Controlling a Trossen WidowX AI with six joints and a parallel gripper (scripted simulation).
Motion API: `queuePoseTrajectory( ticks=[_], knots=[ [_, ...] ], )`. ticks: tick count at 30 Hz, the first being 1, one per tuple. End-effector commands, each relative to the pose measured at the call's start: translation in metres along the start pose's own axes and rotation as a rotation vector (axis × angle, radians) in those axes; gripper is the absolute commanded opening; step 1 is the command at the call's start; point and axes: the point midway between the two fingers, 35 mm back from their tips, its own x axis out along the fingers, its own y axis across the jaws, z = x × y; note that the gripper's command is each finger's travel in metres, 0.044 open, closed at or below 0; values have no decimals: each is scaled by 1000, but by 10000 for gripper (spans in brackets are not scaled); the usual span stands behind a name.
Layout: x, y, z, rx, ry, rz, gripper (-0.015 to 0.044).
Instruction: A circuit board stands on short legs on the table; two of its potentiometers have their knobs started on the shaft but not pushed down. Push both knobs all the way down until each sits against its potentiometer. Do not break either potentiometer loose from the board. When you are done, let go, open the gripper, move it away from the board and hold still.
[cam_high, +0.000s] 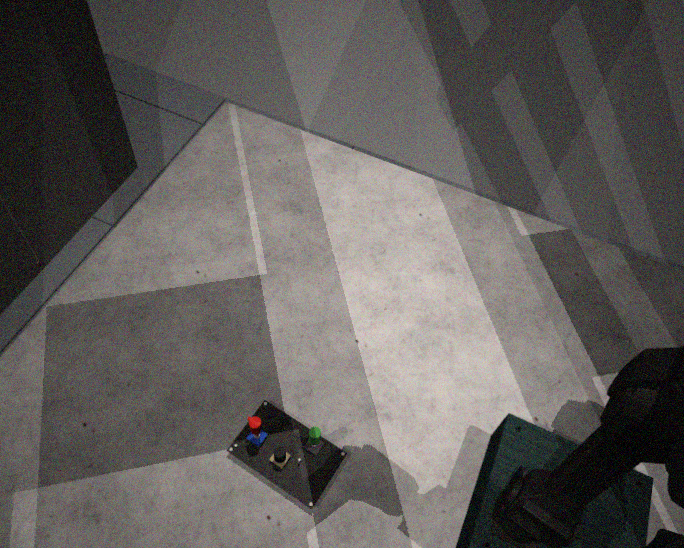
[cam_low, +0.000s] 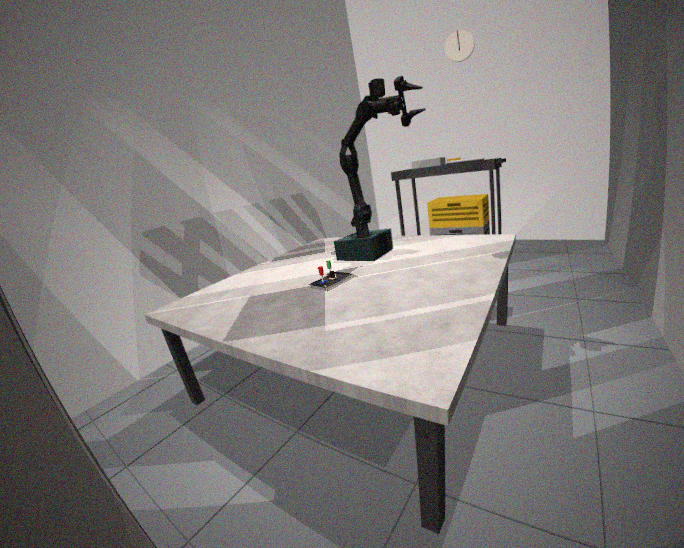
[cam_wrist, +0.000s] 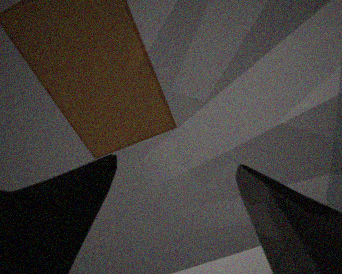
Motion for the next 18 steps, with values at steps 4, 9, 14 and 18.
queuePoseTrajectory(
  ticks=[4, 9, 14, 18],
  knots=[
    [2, -1, 13, -25, -36, -5, 295],
    [8, -8, 59, -117, -155, -34, 164],
    [10, -17, 106, -234, -267, -91, 33],
    [7, -26, 144, -321, -352, -149, 0]
  ],
)
